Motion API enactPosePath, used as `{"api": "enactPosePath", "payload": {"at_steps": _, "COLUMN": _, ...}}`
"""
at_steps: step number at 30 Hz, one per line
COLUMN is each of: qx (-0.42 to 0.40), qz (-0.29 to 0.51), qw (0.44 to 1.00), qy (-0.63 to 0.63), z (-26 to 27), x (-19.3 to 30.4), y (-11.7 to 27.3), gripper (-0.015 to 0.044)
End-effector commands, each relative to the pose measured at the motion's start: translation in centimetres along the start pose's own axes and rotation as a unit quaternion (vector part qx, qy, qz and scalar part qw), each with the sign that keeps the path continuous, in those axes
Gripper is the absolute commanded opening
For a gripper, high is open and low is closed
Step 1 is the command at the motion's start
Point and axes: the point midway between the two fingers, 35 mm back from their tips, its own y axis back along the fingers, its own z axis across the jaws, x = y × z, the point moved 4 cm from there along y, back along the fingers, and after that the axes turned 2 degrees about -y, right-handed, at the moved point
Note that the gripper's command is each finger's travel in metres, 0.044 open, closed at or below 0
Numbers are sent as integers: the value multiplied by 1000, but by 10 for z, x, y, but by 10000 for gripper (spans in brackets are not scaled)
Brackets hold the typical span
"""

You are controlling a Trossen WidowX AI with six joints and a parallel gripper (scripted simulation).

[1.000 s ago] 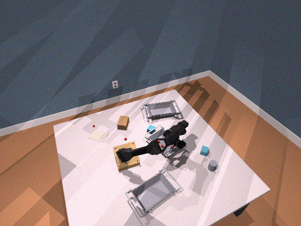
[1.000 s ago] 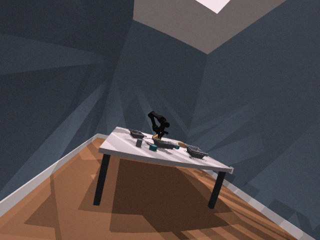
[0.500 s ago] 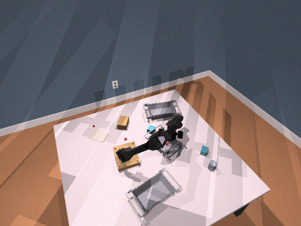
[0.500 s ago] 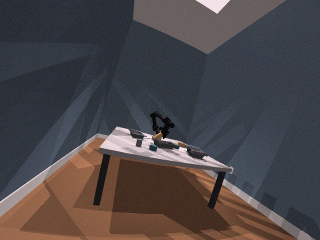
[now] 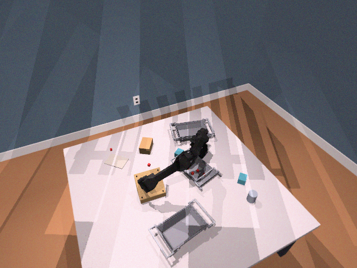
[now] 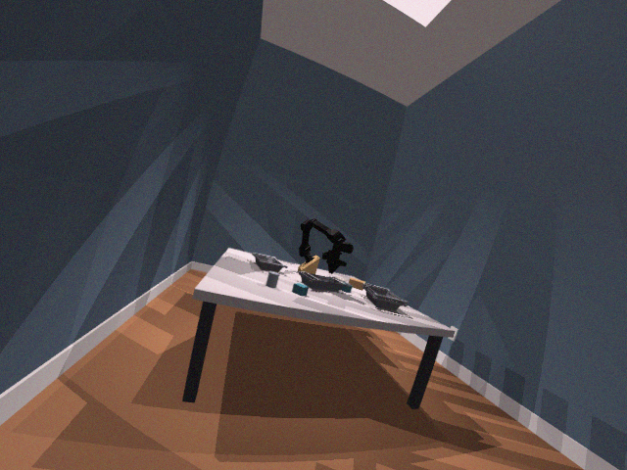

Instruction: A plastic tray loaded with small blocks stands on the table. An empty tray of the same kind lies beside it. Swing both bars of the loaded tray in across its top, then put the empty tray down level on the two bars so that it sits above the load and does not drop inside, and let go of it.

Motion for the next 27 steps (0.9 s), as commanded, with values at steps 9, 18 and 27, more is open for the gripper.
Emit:
{"api": "enactPosePath", "payload": {"at_steps": 9, "qx": -1, "qz": 0, "qw": 791, "qy": 612, "z": -11, "x": 109, "y": 0, "gripper": 86}}
{"api": "enactPosePath", "payload": {"at_steps": 18, "qx": 1, "qz": -1, "qw": 724, "qy": 690, "z": -16, "x": 125, "y": -2, "gripper": 86}}
{"api": "enactPosePath", "payload": {"at_steps": 27, "qx": 1, "qz": -1, "qw": 724, "qy": 690, "z": -16, "x": 125, "y": -2, "gripper": 86}}
